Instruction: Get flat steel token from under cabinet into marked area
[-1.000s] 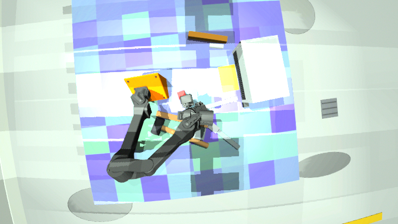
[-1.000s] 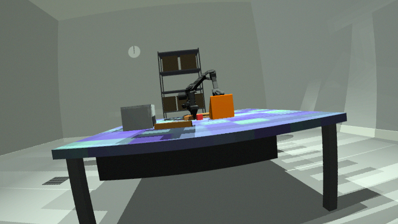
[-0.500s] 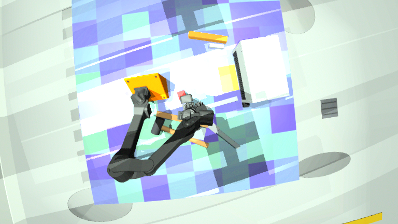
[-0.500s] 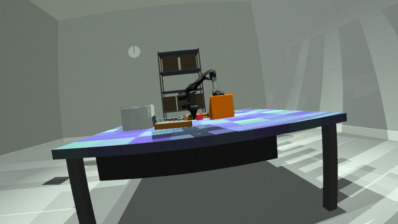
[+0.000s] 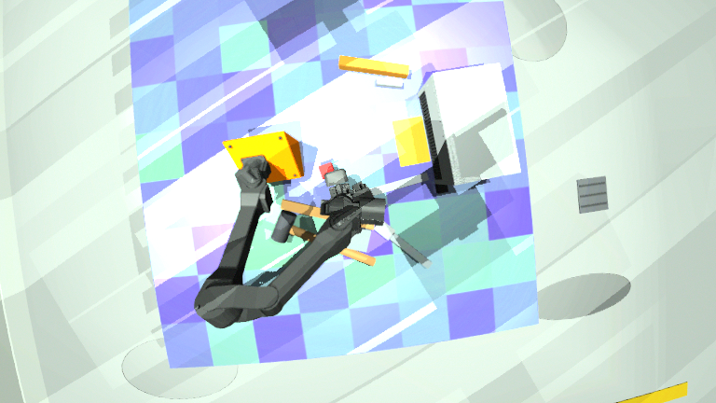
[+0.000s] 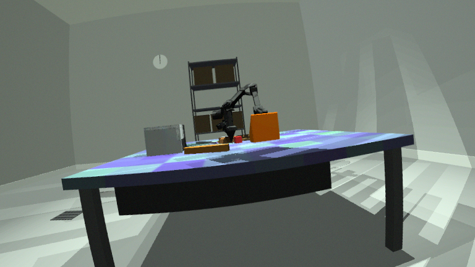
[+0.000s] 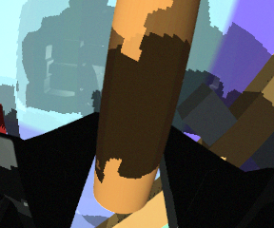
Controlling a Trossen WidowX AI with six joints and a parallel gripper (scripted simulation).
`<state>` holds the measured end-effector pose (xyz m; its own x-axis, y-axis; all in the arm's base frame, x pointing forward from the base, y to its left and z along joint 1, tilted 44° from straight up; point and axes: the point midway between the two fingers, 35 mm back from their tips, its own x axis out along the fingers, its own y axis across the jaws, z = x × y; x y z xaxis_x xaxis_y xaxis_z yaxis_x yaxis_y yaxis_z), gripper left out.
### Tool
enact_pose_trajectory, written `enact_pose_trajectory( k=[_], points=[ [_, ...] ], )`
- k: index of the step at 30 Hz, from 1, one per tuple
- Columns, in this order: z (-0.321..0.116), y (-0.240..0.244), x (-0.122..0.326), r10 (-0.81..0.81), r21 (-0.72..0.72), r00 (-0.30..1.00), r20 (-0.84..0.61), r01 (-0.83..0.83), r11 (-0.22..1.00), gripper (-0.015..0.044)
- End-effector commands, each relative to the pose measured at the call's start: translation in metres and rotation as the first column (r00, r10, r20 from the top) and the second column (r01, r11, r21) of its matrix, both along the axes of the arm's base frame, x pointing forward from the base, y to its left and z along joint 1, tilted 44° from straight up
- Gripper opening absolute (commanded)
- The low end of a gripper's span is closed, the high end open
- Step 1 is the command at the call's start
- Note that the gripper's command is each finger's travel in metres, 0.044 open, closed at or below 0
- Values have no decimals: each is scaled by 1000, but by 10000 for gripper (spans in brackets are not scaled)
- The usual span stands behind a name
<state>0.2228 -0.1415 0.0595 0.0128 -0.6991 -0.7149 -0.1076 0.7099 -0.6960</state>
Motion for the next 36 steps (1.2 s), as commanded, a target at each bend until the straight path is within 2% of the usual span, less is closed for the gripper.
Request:
enact_pose_trajectory(
  k=[1,36],
  points=[
    [0,0,5,8,-1,1000,-6,-8,1000,0],
    [-4,5,46,35,-1,999,-30,-35,999,0]
  ],
)
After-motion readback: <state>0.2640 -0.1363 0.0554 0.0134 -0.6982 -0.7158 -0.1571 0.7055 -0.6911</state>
